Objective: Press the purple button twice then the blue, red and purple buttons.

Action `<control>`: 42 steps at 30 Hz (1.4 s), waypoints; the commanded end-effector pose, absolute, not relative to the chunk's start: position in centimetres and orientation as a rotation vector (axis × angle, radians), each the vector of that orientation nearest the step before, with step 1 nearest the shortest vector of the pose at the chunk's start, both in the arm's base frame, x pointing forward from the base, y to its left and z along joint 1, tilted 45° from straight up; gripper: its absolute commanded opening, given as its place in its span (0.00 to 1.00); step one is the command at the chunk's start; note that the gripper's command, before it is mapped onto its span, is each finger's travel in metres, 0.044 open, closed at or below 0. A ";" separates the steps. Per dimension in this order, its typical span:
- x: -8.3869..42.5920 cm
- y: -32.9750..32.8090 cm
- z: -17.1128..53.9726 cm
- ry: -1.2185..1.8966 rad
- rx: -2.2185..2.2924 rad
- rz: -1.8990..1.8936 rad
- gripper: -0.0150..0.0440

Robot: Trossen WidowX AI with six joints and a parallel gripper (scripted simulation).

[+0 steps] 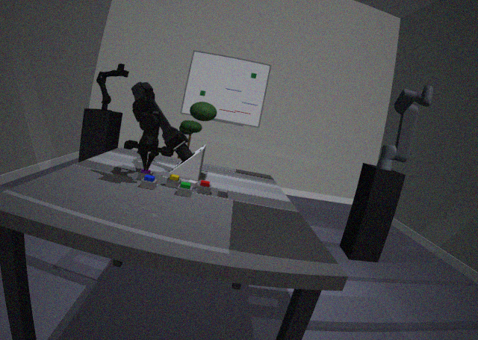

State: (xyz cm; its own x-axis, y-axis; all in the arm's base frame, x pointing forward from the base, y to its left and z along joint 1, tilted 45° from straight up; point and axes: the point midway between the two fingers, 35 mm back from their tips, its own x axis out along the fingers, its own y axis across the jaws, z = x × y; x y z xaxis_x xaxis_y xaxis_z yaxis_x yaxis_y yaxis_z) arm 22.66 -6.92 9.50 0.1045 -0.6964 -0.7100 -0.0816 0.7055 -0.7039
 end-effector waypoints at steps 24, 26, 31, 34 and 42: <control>26.2 2.8 8.6 1.411 -0.659 -0.441 0.69; 27.0 5.6 7.1 1.412 -0.647 -0.424 0.78; 27.3 12.0 3.5 1.427 -0.644 -0.418 0.93; 26.5 15.8 0.8 1.435 -0.650 -0.428 0.93; 22.0 23.4 -6.6 1.427 -0.681 -0.487 0.93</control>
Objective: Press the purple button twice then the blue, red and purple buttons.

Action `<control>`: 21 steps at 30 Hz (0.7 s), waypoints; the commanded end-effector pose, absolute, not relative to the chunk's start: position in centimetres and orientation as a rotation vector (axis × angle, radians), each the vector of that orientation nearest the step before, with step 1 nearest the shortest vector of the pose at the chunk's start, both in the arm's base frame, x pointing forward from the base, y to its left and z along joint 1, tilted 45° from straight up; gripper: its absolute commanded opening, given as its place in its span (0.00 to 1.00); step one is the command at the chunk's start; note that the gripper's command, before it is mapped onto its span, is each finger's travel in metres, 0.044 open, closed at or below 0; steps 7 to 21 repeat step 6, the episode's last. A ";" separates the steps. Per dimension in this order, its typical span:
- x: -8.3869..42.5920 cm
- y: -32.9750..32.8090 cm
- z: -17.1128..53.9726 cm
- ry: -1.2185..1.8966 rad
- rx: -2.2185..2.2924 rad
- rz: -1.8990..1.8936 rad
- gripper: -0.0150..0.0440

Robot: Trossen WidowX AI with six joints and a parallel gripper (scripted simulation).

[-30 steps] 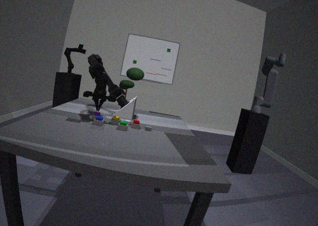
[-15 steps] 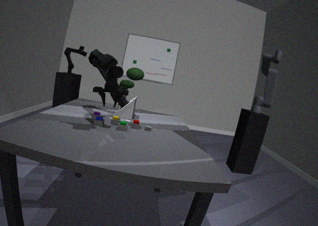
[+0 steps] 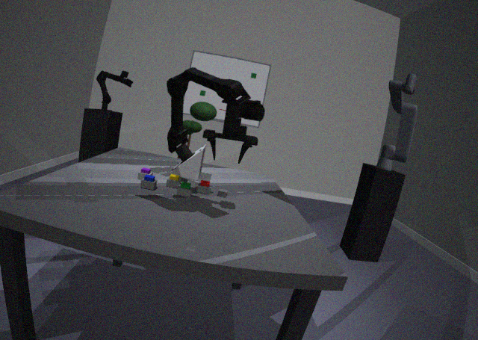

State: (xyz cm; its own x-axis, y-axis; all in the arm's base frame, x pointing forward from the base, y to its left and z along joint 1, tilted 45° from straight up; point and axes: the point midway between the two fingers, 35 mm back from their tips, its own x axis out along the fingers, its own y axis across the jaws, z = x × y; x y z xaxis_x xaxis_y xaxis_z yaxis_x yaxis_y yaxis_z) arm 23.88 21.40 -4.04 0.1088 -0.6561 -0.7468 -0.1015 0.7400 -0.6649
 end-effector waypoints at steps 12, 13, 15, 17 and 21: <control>21.4 24.0 -7.4 1.423 -0.685 -0.495 0.93; 21.4 24.0 -7.4 1.423 -0.685 -0.495 0.93; 21.4 24.0 -7.4 1.423 -0.685 -0.495 0.93; 21.4 24.0 -7.4 1.423 -0.685 -0.495 0.93; 21.4 24.0 -7.4 1.423 -0.685 -0.495 0.93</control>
